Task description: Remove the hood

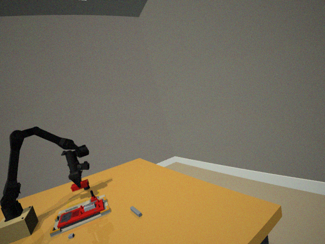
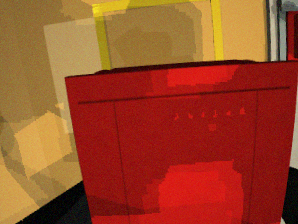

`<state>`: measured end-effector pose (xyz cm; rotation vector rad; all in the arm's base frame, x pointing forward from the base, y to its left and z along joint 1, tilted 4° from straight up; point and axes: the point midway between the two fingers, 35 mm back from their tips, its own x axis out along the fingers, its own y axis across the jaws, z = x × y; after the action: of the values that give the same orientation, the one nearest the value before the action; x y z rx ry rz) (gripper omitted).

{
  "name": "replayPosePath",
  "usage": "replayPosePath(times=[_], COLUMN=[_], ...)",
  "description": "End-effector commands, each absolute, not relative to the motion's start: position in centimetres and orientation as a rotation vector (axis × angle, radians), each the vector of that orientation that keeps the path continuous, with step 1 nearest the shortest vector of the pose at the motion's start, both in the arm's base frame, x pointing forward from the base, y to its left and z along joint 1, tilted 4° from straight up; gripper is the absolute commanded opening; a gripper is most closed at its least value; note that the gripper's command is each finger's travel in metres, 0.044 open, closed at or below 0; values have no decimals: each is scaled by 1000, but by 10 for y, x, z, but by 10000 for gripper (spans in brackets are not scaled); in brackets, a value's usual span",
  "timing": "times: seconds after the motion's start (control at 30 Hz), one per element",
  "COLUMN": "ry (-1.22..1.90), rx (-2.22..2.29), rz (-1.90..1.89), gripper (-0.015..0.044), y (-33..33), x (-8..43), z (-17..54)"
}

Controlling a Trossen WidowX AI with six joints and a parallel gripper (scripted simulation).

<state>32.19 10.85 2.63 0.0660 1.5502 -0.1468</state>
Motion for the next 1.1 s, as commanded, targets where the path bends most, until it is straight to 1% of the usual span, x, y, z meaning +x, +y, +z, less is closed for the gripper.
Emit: replayPosePath(times=[0.0, 1.07], ry=[1557, 1557], rx=[68, 68], rz=[-147, -147], gripper=[0, 0], y=[108, 107], x=[320, 319], z=[21, -5])
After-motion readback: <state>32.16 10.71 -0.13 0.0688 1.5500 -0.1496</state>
